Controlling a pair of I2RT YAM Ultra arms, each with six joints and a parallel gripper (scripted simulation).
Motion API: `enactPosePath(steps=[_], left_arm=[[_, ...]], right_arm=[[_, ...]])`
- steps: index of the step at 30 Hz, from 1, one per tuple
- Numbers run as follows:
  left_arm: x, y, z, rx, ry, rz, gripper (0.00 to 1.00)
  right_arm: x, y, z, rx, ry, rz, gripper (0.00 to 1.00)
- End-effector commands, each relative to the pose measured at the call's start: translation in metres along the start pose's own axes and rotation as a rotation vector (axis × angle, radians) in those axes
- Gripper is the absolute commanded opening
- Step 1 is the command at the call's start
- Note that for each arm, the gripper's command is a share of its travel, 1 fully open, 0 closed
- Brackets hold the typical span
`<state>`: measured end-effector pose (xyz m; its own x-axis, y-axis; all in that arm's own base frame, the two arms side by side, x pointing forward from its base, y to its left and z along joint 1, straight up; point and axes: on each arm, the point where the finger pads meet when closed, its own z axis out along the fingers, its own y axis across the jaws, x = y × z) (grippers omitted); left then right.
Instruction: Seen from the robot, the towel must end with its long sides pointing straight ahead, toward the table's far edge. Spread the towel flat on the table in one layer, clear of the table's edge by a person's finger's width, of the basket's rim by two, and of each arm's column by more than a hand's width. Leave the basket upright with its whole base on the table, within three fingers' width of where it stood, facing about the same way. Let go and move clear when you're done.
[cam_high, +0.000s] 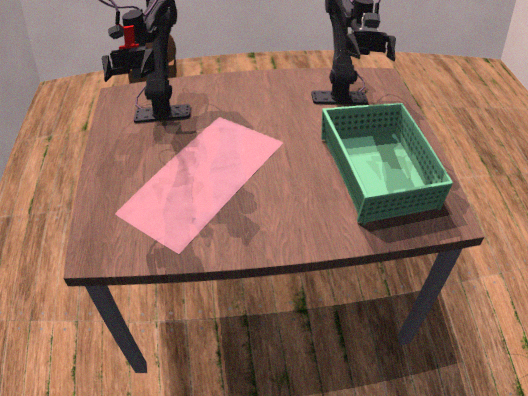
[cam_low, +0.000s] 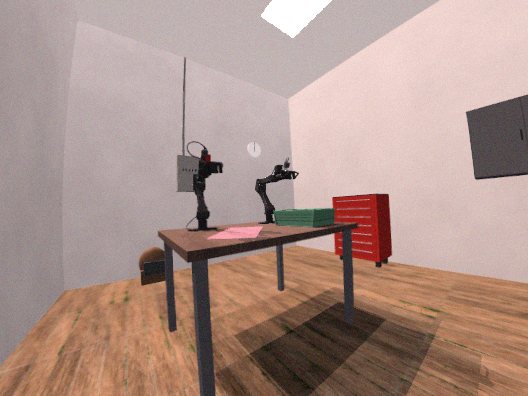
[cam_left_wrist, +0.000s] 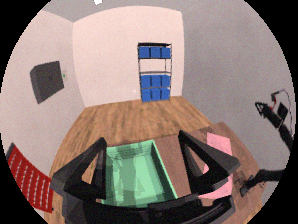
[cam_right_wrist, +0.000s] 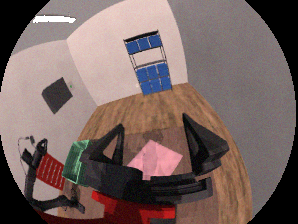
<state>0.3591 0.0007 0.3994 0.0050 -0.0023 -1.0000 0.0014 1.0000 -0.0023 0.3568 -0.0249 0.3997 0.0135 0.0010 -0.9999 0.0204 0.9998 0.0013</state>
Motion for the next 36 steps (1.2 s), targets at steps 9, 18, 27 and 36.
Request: enactPosePath(steps=[9,18,27,36], left_arm=[[-0.013,0.001,-0.003,-0.005,-0.046,0.008,1.0],[0.012,-0.025,-0.017,0.057,0.097,0.053,0.34],[0.077,-0.063,-0.023,0.15,0.372,0.128,0.34],[0.13,-0.102,-0.038,0.237,0.613,0.186,0.34]], right_arm=[[-0.013,0.024,0.004,-0.012,-0.026,-0.005,1.0],[0.011,0.048,-0.03,-0.112,0.093,-0.077,0.34],[0.056,0.071,-0.068,-0.212,0.3,-0.189,0.34],[0.107,0.099,-0.103,-0.328,0.532,-0.287,0.34]])
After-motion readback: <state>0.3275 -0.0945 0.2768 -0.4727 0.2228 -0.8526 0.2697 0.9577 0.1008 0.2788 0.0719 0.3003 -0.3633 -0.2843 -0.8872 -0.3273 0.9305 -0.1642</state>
